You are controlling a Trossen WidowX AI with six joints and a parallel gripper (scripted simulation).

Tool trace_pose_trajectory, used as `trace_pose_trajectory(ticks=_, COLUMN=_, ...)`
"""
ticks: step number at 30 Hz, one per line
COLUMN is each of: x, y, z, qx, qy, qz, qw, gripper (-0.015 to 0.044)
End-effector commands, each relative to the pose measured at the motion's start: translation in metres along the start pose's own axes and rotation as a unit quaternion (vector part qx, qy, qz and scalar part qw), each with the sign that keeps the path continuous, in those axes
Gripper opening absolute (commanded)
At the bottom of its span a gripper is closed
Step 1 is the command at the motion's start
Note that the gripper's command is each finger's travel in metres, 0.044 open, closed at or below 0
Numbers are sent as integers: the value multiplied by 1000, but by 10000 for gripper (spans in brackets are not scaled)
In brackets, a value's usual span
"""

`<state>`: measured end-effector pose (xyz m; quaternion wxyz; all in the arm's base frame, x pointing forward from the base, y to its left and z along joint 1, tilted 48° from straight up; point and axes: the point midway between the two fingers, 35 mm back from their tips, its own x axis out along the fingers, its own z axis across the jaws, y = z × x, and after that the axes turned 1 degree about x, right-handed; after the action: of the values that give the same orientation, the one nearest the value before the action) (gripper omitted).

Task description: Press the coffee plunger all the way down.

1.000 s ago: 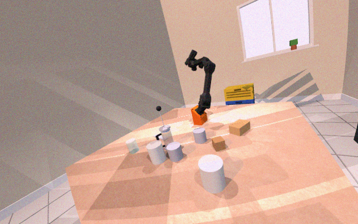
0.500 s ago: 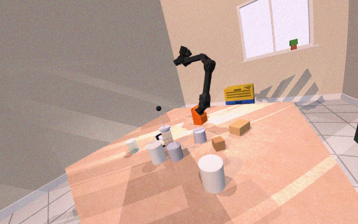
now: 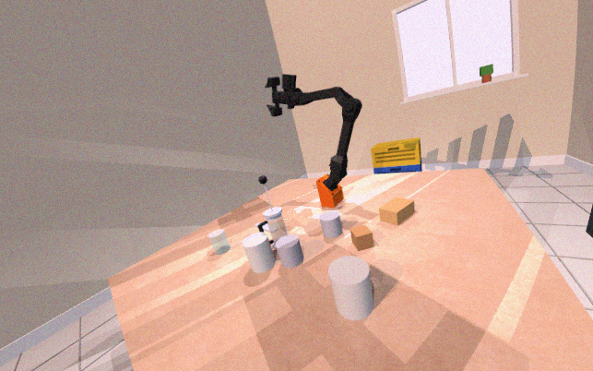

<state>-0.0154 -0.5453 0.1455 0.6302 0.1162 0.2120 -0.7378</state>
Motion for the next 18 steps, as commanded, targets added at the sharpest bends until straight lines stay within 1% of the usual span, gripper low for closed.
trace_pose_trajectory(ticks=1, x=-28, y=73, z=-16, qx=-139, qy=15, qz=142, qw=980, gripper=440)
trace_pose_trajectory(ticks=5, x=-63, y=130, z=-30, qx=-247, qy=2, qz=263, qw=933, gripper=440)
trace_pose_trajectory(ticks=9, x=-108, y=179, z=-46, qx=-338, qy=-29, qz=377, qw=862, gripper=440)
trace_pose_trajectory(ticks=13, x=-159, y=219, z=-64, qx=-409, qy=-77, qz=480, qw=772, gripper=440)
trace_pose_trajectory(ticks=18, x=-230, y=253, z=-85, qx=-463, qy=-156, qz=590, qw=643, gripper=440)
